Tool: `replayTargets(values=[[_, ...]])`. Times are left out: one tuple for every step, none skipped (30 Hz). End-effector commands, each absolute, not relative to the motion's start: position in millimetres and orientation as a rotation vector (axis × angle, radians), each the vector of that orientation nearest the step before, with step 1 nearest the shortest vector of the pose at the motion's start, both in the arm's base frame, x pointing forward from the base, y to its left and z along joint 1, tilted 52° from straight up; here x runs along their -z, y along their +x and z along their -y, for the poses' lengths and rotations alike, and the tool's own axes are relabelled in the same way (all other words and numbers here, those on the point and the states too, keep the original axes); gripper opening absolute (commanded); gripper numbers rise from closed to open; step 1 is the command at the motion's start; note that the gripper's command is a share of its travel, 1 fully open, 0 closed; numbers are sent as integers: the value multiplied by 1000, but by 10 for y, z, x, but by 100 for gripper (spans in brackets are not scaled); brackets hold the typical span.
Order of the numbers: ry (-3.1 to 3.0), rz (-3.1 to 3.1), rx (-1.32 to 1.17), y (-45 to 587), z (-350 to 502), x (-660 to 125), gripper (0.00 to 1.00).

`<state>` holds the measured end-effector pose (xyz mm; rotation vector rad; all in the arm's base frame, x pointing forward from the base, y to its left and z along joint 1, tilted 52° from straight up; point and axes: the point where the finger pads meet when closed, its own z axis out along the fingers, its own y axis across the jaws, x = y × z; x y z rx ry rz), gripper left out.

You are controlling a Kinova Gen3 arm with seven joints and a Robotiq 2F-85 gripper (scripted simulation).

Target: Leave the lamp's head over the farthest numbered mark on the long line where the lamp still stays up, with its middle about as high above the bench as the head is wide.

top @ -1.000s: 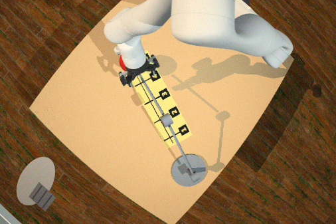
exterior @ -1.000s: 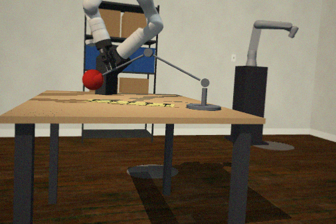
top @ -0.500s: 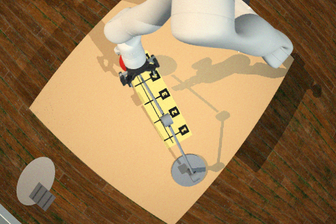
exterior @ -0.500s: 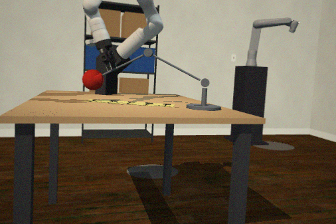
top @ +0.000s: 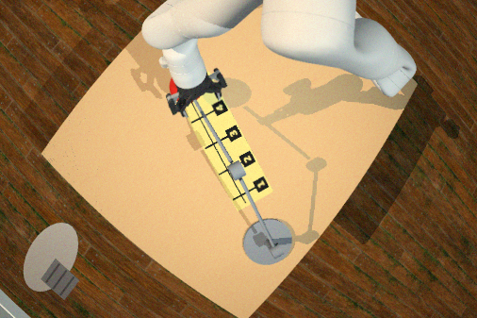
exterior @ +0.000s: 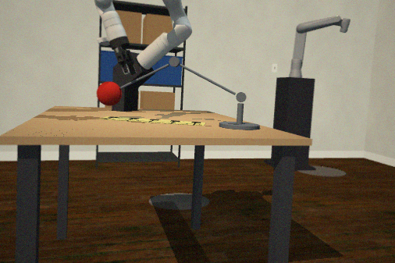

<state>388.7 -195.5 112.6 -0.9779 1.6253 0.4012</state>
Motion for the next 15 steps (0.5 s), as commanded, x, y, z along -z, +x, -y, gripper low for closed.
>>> replayTargets(values=[[-973,-1635,-379,3804,2114,-1178,100],[-973,-1635,-379,3775,2143,-1192,100],[-973,-1635,-379,3747,2173,-1206,100],[-973,-1635,-379,3747,2173,-1206,100],[-973,-1635,-379,3747,2173,-1206,100],[-974,-1635,-380,3719,2198,-1219,100],[-974,-1634,-381,3692,2223,-1231,100],[-974,-1634,-382,3665,2248,-1244,100],[-974,-1634,-383,3638,2273,-1257,100],[-974,-1633,-384,3611,2298,-1270,100],[-974,-1633,-385,3583,2324,-1283,100],[-975,-1633,-386,3556,2349,-1295,100],[-975,-1632,-387,3529,2374,-1308,100],[-975,-1632,-388,3502,2399,-1321,100],[-975,-1631,-389,3474,2424,-1334,100]])
